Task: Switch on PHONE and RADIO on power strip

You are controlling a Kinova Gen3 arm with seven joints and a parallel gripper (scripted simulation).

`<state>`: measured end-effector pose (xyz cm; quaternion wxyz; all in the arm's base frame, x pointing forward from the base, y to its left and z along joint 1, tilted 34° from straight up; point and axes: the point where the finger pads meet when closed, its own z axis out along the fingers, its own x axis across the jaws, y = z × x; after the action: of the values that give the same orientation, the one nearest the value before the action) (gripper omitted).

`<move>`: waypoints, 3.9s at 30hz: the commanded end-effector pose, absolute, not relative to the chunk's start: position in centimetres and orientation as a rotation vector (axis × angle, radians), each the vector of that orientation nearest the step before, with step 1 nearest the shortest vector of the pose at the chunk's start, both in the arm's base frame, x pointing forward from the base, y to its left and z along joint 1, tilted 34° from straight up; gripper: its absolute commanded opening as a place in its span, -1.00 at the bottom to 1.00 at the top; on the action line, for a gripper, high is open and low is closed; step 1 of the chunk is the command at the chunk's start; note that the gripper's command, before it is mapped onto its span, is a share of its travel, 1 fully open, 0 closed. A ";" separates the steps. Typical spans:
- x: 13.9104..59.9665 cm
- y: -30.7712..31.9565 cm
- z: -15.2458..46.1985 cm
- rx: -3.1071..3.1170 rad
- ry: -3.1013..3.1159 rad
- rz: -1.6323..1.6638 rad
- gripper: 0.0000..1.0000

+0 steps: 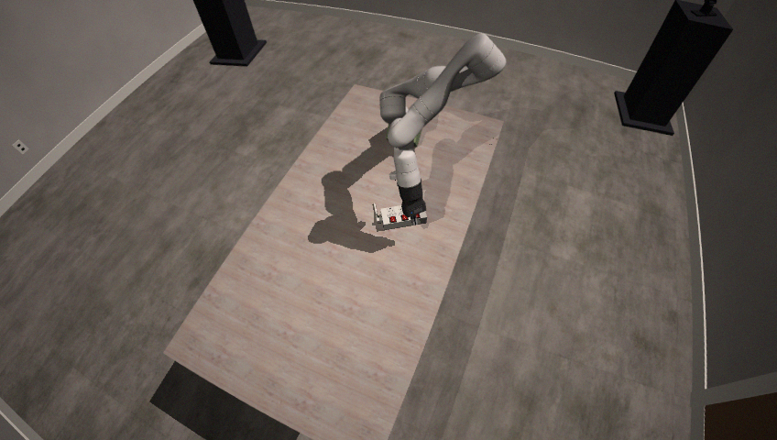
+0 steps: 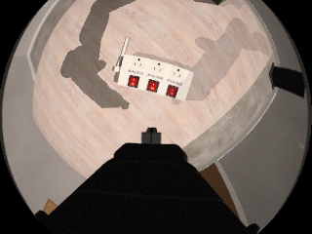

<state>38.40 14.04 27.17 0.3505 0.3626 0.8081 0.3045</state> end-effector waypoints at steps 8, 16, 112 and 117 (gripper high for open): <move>38.4 14.1 27.2 0.938 2.092 0.789 -1.00; 38.4 14.1 27.2 0.938 2.092 0.789 -1.00; 37.1 11.5 23.6 1.321 2.137 0.614 1.00; 36.9 10.8 23.2 1.379 2.125 0.575 1.00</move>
<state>36.63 11.32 23.16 0.2659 0.5046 0.7911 0.2211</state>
